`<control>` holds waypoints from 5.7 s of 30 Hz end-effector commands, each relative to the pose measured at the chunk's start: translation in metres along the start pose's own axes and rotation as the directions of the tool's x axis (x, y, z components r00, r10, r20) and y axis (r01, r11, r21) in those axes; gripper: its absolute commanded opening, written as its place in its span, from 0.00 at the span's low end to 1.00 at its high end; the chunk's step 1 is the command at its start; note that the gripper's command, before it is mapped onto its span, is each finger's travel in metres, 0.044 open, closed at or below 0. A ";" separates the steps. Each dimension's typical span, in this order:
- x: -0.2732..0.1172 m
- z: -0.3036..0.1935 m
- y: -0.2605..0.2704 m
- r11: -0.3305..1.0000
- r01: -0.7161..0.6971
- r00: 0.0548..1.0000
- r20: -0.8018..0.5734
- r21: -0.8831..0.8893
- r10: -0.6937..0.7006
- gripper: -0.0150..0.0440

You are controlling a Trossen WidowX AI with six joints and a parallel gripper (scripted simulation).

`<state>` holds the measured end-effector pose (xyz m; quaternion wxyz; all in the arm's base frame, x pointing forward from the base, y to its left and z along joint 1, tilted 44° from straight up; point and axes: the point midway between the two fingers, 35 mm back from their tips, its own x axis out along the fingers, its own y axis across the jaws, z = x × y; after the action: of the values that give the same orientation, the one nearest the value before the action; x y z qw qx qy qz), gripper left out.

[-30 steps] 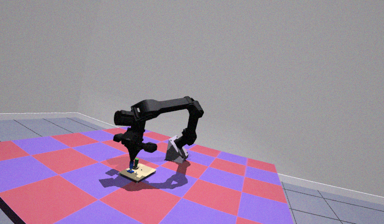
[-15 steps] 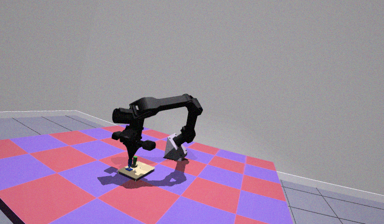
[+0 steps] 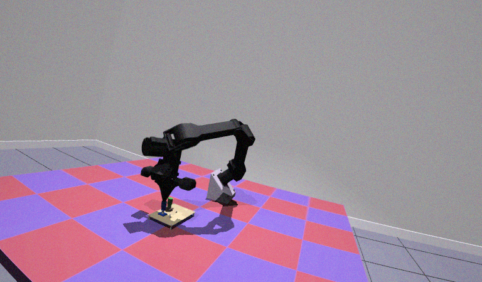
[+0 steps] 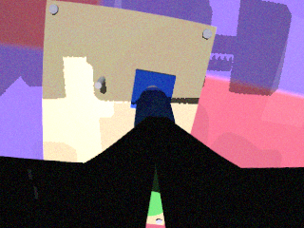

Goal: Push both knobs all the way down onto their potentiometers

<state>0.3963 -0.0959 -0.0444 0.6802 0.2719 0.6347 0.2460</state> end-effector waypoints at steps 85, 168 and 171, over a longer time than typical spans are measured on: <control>0.026 0.002 0.003 1.000 -0.009 1.000 -0.016 -0.014 0.009 0.25; 0.030 0.002 0.003 1.000 -0.009 1.000 -0.016 -0.014 0.009 0.25; 0.029 0.002 0.003 1.000 -0.009 1.000 -0.016 -0.014 0.009 0.25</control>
<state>0.3962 -0.0909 -0.0503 0.6826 0.2740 0.6331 0.2410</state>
